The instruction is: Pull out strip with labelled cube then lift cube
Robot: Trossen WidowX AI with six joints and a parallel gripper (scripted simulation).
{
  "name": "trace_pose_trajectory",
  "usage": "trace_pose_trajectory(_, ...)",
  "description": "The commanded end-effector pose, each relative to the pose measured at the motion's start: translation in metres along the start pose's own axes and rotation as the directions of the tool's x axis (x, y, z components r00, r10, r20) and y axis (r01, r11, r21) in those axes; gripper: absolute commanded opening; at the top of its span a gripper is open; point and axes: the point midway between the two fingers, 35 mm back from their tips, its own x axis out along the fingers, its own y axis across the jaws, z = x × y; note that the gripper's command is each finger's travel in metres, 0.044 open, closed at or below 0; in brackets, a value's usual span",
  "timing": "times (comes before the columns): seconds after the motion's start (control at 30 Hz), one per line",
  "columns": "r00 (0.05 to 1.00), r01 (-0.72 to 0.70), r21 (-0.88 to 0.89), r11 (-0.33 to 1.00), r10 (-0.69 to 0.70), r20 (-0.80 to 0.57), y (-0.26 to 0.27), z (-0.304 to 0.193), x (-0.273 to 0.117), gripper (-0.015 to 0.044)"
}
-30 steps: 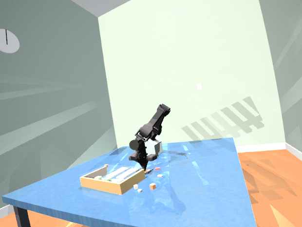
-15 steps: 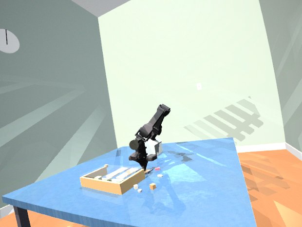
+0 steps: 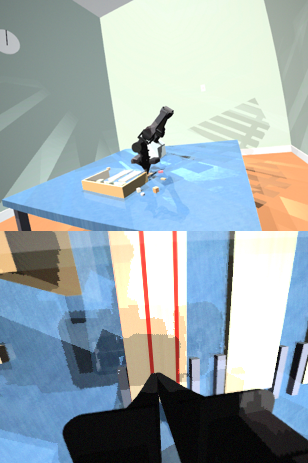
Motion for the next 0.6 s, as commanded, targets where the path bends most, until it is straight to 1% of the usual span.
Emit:
trace_pose_trajectory(0.0, 1.0, 0.007, 0.004, 1.0, -0.007, -0.01, -0.002, -0.002, 0.006, 0.0)
trace_pose_trajectory(0.57, 1.0, 0.007, 0.005, 1.0, -0.007, -0.011, -0.001, -0.027, 0.007, 0.0)
